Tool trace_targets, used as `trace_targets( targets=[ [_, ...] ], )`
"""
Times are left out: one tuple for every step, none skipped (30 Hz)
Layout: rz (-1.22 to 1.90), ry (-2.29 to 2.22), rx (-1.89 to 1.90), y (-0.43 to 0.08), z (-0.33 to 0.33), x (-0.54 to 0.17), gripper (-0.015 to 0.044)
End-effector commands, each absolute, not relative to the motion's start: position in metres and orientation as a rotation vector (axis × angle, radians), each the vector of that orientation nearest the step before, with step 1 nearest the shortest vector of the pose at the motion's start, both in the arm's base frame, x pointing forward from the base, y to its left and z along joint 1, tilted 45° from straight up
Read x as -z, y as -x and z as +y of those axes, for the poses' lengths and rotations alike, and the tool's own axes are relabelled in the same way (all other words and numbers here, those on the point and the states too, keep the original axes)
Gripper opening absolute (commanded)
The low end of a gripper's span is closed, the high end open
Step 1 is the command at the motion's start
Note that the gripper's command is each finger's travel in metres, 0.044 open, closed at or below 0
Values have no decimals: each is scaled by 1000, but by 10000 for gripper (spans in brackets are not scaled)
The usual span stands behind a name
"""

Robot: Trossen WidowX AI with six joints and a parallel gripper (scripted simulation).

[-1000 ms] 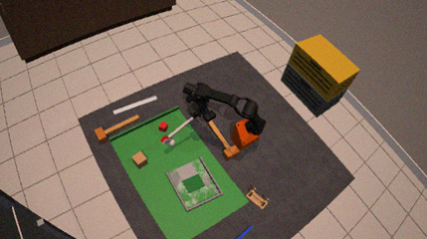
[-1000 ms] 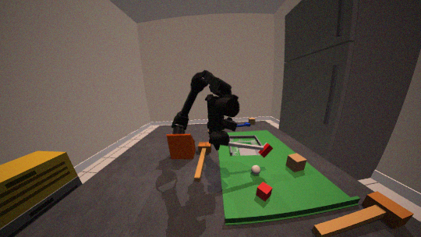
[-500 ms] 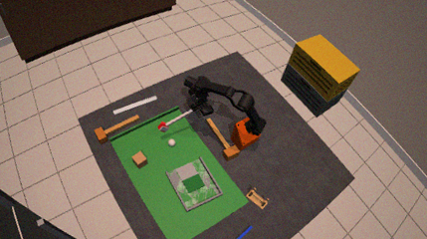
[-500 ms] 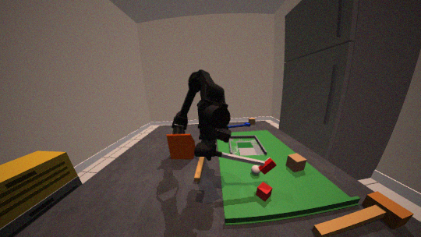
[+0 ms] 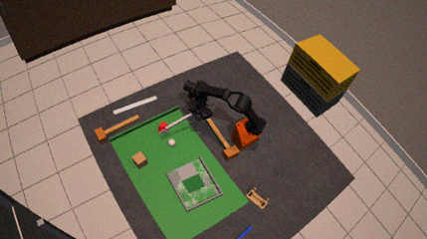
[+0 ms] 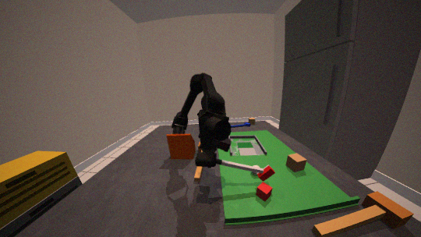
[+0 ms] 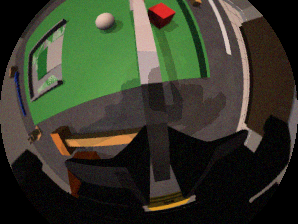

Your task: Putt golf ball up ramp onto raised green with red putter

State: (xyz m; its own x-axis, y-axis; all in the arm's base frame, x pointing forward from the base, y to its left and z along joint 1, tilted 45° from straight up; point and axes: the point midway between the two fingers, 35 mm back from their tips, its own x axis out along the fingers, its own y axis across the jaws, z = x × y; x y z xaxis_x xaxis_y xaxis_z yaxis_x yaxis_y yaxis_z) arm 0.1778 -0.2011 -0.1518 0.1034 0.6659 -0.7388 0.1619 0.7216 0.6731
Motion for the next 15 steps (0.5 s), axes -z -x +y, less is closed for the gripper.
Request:
trace_targets(
  targets=[
    [1446, -740, -428, -178, -193, 157, 0],
    [1446, -740, -428, -178, -192, 158, 0],
    [1446, -740, -428, -178, -191, 159, 0],
    [1446, -740, -428, -178, -190, 161, 0],
    [1446, -741, -428, -178, -189, 162, 0],
    [1446, -741, -428, -179, -188, 163, 0],
    [1446, -741, -428, -179, -186, 164, 0],
    [1446, -741, -428, -179, -185, 165, 0],
    [1446, -741, -429, -179, -184, 166, 0],
    [1446, -741, -429, -179, -183, 168, 0],
    [1446, -741, -429, -179, -182, 169, 0],
    [1445, -741, -429, -179, -181, 170, 0],
    [1445, -741, -429, -179, -180, 171, 0],
    [1445, -741, -429, -180, -179, 171, 0],
    [1445, -741, -429, -180, -179, 171, 0]
  ],
)
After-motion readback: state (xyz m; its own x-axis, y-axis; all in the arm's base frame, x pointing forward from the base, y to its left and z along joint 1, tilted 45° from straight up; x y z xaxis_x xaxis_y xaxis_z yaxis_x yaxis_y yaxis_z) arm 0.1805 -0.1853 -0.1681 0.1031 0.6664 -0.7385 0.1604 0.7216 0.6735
